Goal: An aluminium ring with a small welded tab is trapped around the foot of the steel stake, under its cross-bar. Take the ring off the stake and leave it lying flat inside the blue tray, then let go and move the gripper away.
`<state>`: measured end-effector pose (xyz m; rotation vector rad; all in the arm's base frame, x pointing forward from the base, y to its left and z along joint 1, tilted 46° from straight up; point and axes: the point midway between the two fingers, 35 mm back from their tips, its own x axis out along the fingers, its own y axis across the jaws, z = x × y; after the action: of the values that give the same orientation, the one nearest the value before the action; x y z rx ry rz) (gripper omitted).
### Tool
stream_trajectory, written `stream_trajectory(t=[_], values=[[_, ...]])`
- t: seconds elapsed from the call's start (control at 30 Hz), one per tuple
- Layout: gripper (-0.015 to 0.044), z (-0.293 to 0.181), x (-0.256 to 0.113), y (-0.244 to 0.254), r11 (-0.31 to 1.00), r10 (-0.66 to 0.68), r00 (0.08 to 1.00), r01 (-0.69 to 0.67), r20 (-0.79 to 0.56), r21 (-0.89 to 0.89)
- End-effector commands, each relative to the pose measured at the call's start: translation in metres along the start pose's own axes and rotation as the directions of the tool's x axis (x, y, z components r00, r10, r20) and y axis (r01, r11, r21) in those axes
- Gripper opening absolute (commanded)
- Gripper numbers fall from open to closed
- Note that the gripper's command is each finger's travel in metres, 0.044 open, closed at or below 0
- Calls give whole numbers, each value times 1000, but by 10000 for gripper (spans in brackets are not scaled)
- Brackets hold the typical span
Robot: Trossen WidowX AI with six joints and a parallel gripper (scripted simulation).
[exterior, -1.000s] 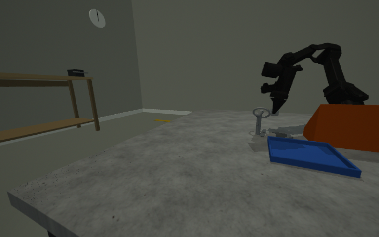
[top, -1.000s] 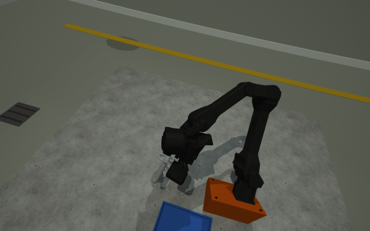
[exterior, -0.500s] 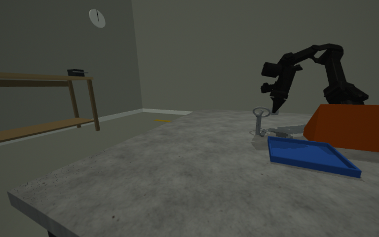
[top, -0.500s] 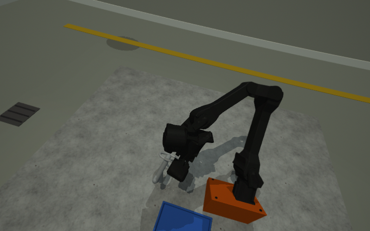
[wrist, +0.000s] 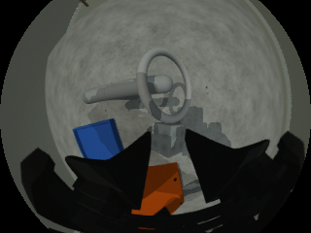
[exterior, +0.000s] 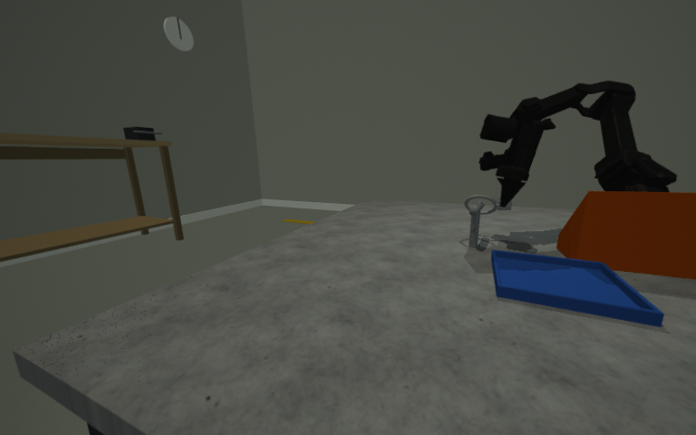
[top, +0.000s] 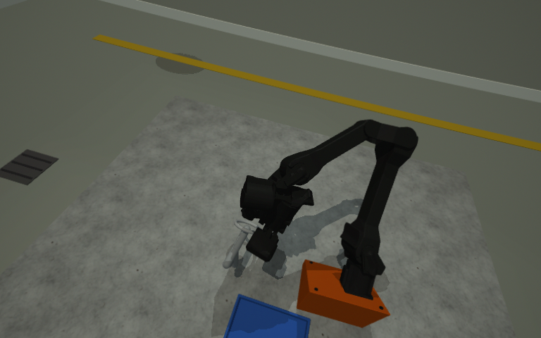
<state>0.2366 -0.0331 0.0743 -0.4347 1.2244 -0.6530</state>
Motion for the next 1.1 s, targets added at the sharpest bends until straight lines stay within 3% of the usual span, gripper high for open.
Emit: stream_trajectory(t=[0.0,1.07], values=[[0,1,-2,-3,1000,3,1000,-3,5,-2],[0,1,-3,-25,1000,2,1000,-2,5,-3]])
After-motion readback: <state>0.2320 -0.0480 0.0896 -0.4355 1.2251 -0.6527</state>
